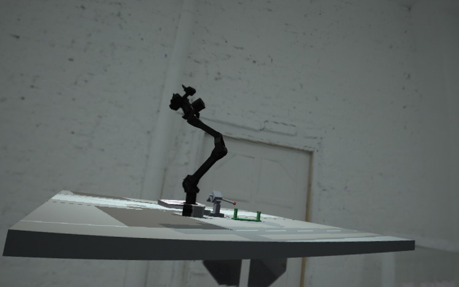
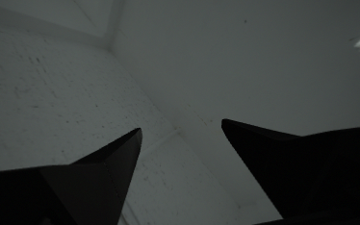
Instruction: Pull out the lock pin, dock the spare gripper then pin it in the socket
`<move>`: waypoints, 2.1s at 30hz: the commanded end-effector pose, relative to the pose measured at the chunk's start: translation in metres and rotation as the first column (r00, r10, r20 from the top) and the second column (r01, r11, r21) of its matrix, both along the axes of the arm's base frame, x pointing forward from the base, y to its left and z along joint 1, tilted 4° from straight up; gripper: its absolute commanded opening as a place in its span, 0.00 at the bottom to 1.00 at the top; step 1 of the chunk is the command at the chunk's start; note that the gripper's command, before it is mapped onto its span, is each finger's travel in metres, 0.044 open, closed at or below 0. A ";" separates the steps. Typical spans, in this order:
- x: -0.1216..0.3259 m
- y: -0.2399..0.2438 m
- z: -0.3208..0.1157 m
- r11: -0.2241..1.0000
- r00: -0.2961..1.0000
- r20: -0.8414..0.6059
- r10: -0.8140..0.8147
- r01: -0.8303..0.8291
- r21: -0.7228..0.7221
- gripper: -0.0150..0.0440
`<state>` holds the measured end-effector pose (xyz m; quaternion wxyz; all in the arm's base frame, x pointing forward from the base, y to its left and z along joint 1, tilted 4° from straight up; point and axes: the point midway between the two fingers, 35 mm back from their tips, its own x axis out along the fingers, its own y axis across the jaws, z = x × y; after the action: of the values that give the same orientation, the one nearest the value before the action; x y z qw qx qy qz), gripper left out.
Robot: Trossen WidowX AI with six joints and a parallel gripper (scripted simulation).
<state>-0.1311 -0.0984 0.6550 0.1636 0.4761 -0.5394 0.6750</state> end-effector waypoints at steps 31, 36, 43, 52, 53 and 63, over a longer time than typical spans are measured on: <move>0.238 -0.247 -0.188 0.071 0.366 0.721 0.588 -0.912 0.404 0.76; 0.308 -0.233 -0.230 -0.171 0.292 0.805 0.517 -0.886 0.431 0.76; 0.394 -0.181 -0.288 -0.478 0.268 0.878 0.397 -0.756 0.447 0.76; 0.465 -0.074 -0.356 -0.770 0.363 0.886 0.287 -0.463 0.439 0.76; 0.470 -0.061 -0.363 -0.793 0.380 0.881 0.282 -0.424 0.437 0.76; 0.475 0.076 -0.423 -0.916 0.561 0.760 0.328 -0.009 0.401 0.76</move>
<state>0.3487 -0.0566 0.2436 -0.6655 0.5410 -0.4448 -0.2581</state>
